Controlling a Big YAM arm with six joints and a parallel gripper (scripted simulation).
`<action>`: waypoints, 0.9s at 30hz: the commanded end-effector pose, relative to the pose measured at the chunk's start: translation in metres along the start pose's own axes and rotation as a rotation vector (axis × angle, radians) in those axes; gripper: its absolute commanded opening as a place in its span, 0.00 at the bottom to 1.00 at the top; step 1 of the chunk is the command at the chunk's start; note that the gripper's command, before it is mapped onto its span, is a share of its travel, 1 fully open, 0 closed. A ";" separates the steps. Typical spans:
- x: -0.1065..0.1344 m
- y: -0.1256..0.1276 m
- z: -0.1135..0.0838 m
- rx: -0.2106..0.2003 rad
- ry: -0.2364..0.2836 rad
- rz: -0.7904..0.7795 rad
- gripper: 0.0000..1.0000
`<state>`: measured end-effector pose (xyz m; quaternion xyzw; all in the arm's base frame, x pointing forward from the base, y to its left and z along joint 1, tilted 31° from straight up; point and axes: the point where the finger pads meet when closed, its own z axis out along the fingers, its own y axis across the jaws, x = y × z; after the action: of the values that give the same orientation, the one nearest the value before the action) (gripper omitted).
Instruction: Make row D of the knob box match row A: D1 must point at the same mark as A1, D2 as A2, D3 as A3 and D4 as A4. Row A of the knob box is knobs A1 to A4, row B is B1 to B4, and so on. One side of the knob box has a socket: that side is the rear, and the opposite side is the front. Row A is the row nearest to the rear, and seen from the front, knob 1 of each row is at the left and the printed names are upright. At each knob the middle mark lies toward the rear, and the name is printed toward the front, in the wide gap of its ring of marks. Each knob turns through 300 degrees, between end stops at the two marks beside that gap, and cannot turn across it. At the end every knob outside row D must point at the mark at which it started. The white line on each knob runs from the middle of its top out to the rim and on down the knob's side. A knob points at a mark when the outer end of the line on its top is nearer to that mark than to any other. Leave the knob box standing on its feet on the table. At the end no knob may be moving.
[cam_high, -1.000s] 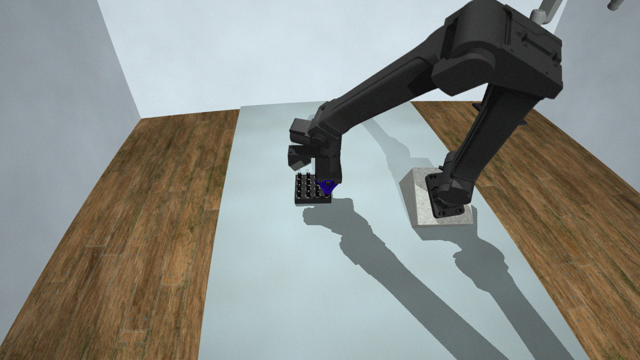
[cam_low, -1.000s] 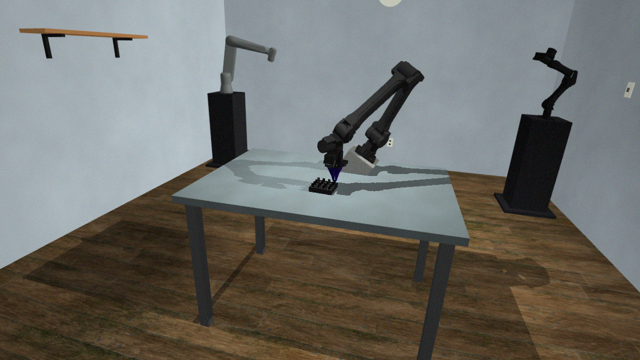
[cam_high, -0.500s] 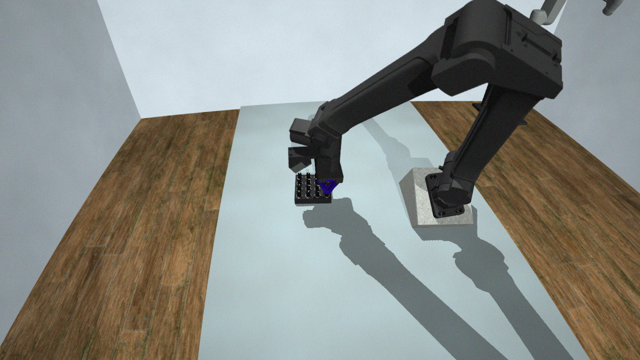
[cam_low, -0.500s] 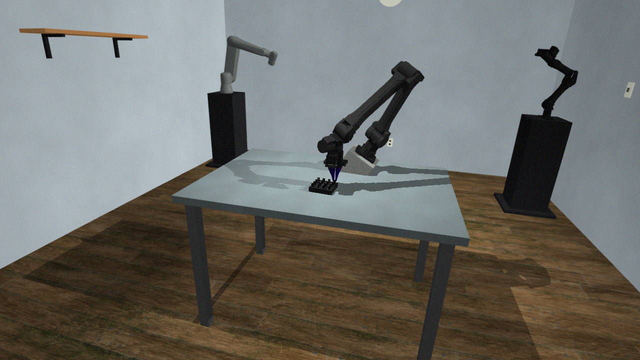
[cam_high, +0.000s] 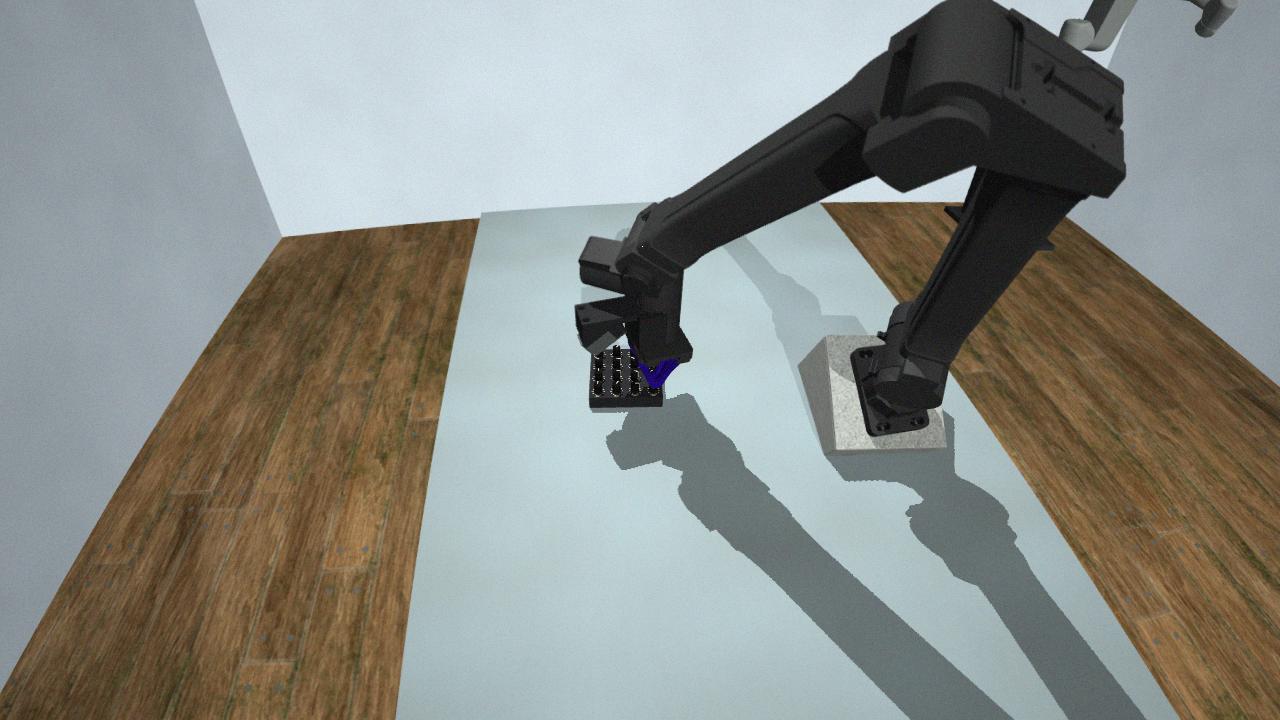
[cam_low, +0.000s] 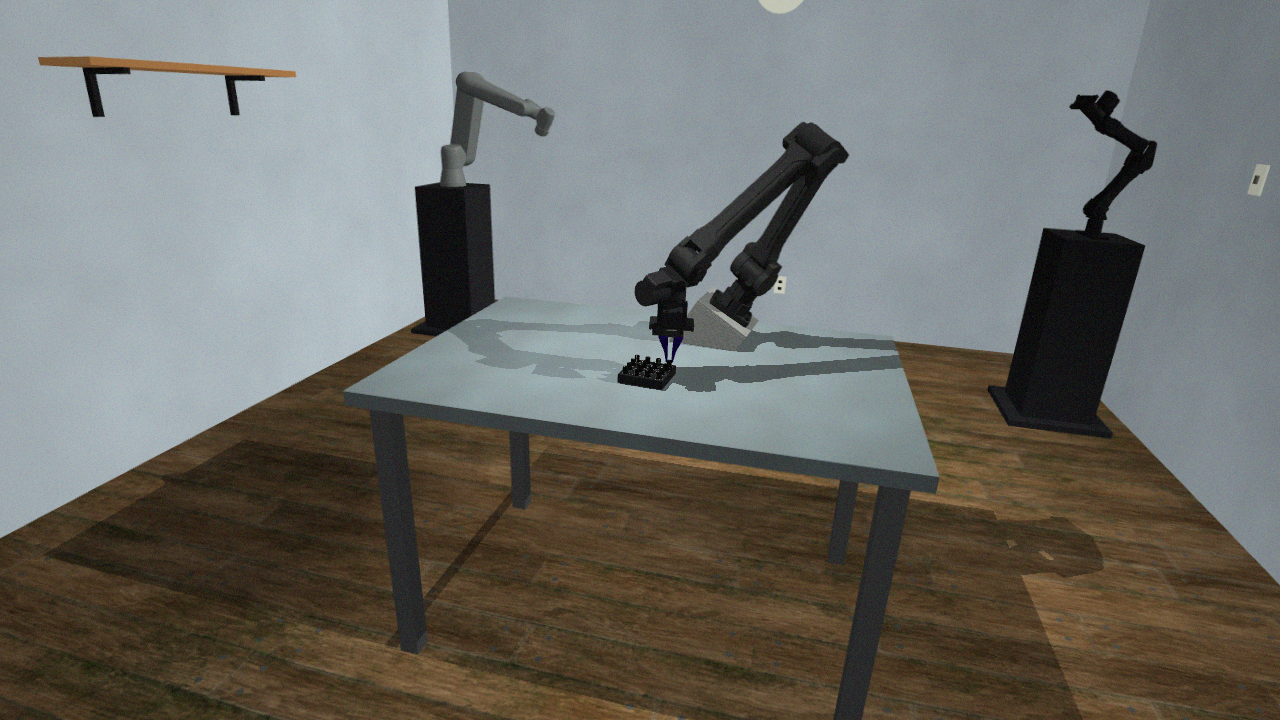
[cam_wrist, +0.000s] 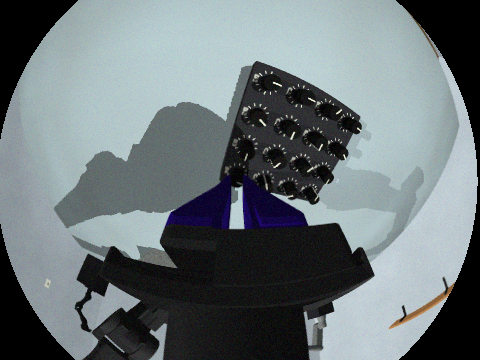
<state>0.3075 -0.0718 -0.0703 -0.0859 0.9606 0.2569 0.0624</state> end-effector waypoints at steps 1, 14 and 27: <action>0.000 0.000 0.006 -0.011 0.007 -0.102 0.09; 0.000 0.001 0.006 -0.014 0.006 -0.402 0.09; 0.001 0.001 0.006 -0.017 0.005 -0.723 0.09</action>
<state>0.3078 -0.0720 -0.0703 -0.3640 0.8931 0.2269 0.1354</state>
